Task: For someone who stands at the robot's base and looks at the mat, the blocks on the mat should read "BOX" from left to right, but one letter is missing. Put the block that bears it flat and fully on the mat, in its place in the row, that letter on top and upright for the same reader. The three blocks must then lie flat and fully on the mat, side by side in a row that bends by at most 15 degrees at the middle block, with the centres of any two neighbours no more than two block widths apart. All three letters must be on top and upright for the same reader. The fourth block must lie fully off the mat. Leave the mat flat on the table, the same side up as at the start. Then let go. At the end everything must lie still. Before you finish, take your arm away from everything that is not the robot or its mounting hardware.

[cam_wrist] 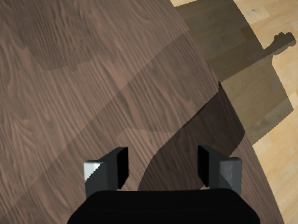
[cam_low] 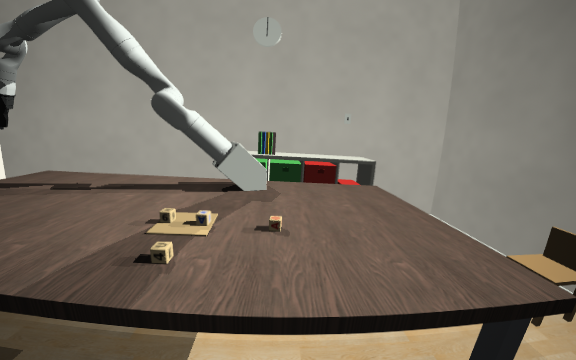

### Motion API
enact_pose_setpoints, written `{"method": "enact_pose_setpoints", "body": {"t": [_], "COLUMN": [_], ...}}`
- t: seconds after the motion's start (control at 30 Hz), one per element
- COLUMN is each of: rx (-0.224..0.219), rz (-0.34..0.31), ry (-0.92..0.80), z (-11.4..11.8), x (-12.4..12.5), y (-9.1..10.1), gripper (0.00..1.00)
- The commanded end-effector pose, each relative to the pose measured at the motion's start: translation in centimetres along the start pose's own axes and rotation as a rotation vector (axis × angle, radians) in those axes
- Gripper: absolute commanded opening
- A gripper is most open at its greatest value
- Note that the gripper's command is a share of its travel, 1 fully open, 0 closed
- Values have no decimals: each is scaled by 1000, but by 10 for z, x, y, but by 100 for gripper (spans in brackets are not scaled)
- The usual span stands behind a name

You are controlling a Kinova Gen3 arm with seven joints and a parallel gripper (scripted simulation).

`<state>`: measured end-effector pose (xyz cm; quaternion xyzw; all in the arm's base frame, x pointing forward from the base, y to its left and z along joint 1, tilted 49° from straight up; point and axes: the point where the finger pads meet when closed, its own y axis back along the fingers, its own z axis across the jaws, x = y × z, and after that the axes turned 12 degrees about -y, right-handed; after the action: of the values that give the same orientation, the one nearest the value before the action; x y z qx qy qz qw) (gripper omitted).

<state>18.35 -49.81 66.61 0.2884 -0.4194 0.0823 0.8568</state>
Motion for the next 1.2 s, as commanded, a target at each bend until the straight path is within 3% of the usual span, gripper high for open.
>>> {"method": "enact_pose_setpoints", "body": {"t": [0.0,0.27,0.5,0.57,0.63,0.83,1.07,1.13,1.17], "rx": [-6,83,175,175,218,302,402,402,428], "rz": [23,154,250,250,285,339,377,377,382], "ry": [10,-13,-15,-15,-10,9,49,49,63], "z": [-4,-91,-180,-180,-222,-306,-413,-413,-442], "x": [12,81,124,124,135,145,133,133,125], "y": [13,86,158,158,190,253,324,324,342], "gripper": [100,100,100,100,100,100,100,100,100]}}
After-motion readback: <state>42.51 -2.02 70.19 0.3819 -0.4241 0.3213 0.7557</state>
